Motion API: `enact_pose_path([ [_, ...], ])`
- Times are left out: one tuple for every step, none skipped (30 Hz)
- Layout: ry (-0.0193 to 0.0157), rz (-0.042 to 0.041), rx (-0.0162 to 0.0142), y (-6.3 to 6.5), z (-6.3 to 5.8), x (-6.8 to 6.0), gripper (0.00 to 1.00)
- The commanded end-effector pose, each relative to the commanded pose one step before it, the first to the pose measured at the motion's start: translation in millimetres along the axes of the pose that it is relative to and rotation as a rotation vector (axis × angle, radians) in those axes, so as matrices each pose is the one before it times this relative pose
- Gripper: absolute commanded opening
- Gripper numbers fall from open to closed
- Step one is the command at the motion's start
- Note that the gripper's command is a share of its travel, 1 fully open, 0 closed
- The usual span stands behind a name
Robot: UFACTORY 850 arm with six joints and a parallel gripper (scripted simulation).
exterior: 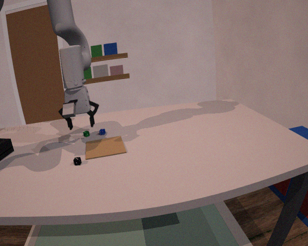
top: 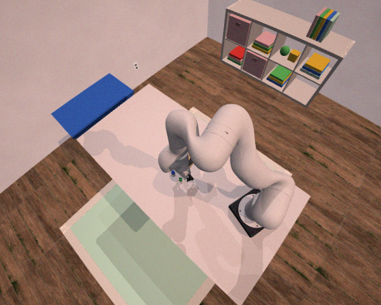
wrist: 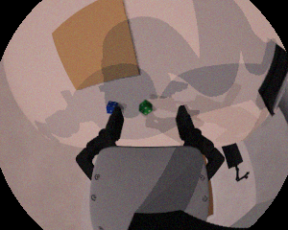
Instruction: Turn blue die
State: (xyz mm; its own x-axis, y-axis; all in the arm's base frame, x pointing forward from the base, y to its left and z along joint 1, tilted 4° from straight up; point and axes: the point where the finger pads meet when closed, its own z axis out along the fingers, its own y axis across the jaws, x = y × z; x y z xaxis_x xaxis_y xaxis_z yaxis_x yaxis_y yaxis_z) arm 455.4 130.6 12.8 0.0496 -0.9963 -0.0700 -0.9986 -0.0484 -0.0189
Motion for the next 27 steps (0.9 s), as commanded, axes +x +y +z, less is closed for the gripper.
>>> enact_pose_path([
  [0.00195, -0.00027, 0.00097, -1.16, -18.37, -0.32, 1.0],
  [0.00003, 0.0, 0.0, 0.0, -7.12, 0.01, 1.0],
  [-0.00002, 0.0, 0.0, 0.0, -8.27, -0.01, 1.0],
  [0.00001, 0.0, 0.0, 0.0, -9.31, 0.0, 1.0],
  [0.0, 0.0, 0.0, 0.0, -10.33, 0.0, 1.0],
  [0.00001, 0.0, 0.0, 0.0, -10.9, 0.0, 1.0],
  [0.0, 0.0, 0.0, 0.0, -9.9, 0.0, 1.0],
  [0.0, 0.0, 0.0, 0.0, -8.46, 0.0, 1.0],
  [0.0, 0.0, 0.0, 0.0, -6.84, 0.0, 1.0],
  [0.0, 0.0, 0.0, 0.0, -5.13, 0.0, 1.0],
  [0.0, 0.0, 0.0, 0.0, -3.46, 0.0, 1.0],
  [0.00001, 0.0, 0.0, 0.0, -1.96, 0.0, 1.0],
  [0.0, 0.0, 0.0, 0.0, 0.0, 0.0, 1.0],
  [0.0, 0.0, 0.0, 0.0, 0.0, 0.0, 1.0],
  [0.00001, 0.0, 0.0, 0.0, -0.79, 0.0, 1.0],
  [0.0, 0.0, 0.0, 0.0, -0.12, 0.0, 1.0],
  [0.0, 0.0, 0.0, 0.0, 0.0, 0.0, 1.0],
  [0.0, 0.0, 0.0, 0.0, 0.0, 0.0, 1.0],
  [0.0, 0.0, 0.0, 0.0, 0.0, 0.0, 1.0],
  [0.0, 0.0, 0.0, 0.0, 0.0, 0.0, 1.0],
  [0.0, 0.0, 0.0, 0.0, 0.0, 0.0, 1.0],
  [0.0, 0.0, 0.0, 0.0, 0.0, 0.0, 1.0],
  [-0.00005, 0.00285, 0.0, -0.94, 0.08, -0.27, 1.0],
  [-0.00024, 0.01604, -0.00002, -5.25, 0.49, -1.53, 1.0],
  [-0.00039, 0.03301, -0.00004, -10.65, 1.07, -3.32, 1.0],
  [-0.00033, 0.04623, -0.00005, -14.53, 1.68, -5.09, 1.0],
  [-0.00008, 0.05118, 0.0, -15.49, 2.08, -6.3, 1.0],
])
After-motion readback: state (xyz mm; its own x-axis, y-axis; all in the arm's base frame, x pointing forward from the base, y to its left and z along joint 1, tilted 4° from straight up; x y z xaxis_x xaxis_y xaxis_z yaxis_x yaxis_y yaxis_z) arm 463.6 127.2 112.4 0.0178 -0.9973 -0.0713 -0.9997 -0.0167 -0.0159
